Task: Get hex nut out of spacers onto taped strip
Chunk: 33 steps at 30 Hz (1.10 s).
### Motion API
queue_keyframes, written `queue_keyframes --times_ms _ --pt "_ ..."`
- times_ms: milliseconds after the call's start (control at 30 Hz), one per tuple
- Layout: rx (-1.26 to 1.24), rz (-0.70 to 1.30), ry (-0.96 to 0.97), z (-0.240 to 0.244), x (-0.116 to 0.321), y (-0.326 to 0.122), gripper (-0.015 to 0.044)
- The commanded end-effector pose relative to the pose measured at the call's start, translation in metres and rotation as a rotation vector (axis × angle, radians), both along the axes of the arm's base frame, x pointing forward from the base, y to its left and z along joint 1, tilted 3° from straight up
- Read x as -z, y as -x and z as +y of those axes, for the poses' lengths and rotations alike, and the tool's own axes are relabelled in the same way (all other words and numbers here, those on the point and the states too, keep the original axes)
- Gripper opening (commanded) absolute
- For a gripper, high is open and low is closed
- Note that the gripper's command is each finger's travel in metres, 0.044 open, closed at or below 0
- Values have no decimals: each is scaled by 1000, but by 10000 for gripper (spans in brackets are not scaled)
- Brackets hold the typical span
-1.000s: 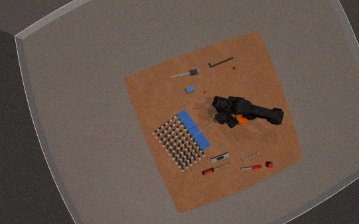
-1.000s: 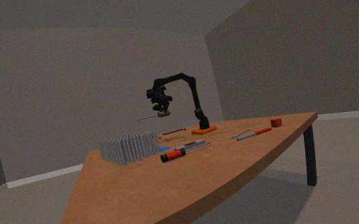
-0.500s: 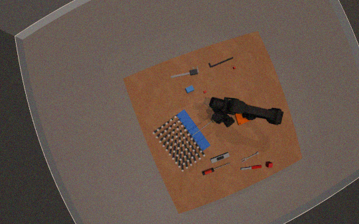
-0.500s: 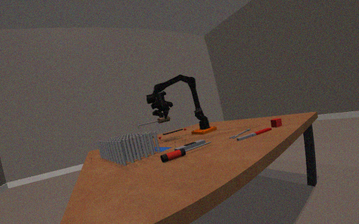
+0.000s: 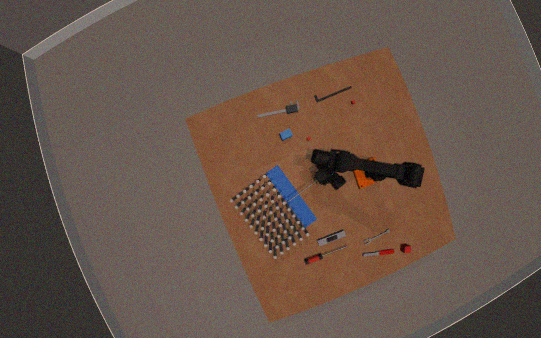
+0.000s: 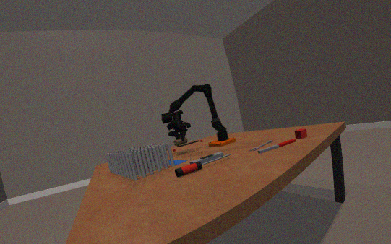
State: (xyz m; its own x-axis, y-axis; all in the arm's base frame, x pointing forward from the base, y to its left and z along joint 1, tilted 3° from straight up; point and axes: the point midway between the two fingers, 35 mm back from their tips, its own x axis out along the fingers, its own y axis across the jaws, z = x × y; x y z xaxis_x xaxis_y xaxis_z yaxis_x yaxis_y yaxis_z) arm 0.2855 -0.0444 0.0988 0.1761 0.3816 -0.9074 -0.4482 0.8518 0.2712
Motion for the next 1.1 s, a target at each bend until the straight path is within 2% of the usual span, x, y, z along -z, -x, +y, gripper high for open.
queue_keyframes --times_ms 0,167,1067 --pt "3 -3 -9 3 20 2 0" --pt "3 -3 -9 6 40 6 0" --pt "3 -5 -9 15 38 -12 0"
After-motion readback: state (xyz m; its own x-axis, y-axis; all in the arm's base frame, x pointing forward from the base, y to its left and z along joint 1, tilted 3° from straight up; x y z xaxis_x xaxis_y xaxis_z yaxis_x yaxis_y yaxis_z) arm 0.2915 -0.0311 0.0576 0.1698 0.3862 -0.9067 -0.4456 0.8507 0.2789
